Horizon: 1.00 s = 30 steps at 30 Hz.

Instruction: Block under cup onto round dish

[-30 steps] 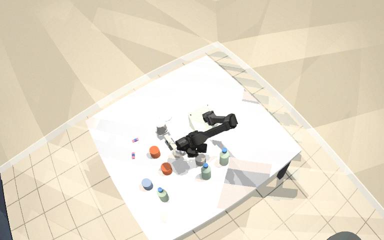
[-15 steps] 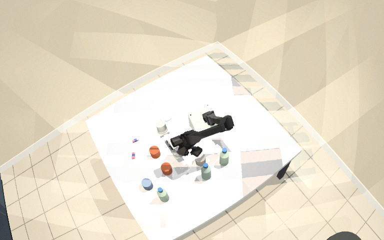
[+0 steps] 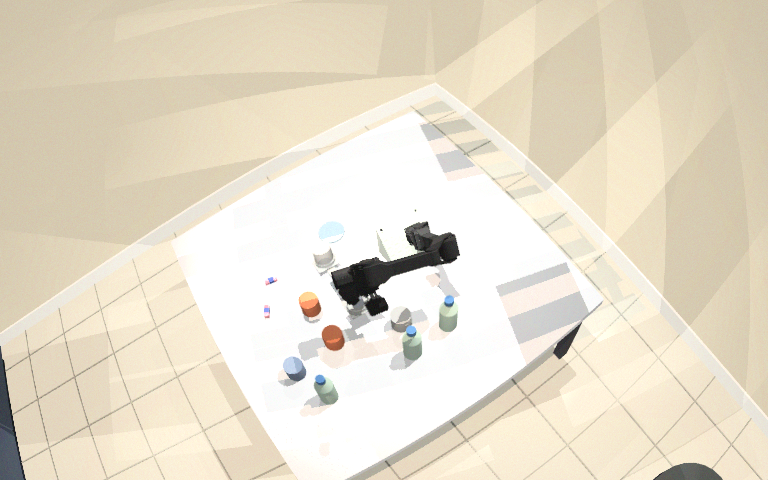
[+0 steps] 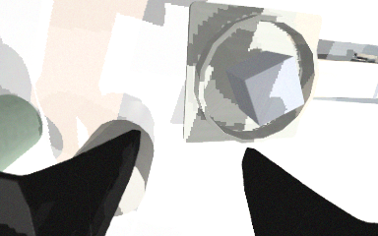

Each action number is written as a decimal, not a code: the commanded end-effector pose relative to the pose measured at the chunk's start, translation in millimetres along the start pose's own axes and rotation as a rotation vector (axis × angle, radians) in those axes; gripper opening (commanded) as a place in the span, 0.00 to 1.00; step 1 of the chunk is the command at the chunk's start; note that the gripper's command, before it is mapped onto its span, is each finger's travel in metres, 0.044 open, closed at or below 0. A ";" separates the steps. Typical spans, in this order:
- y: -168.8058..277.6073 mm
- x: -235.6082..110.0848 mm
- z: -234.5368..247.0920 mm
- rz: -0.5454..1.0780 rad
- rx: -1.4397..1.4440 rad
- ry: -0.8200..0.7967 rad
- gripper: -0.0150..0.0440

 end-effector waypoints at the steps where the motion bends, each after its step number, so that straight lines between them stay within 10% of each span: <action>1: -5.1 -2.4 -6.7 0.005 0.151 0.003 0.69; 30: -25.2 -10.3 -46.0 0.051 0.990 -0.007 0.69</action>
Point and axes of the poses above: the point midway between the two fingers, 35 mm back from their tips, its own x axis out along the fingers, its own z axis across the jaws, y = z × x, the point moved 2 cm from there along -x, back along the fingers, and after that the axes turned 10 degrees about -x, right-handed, at the moved point
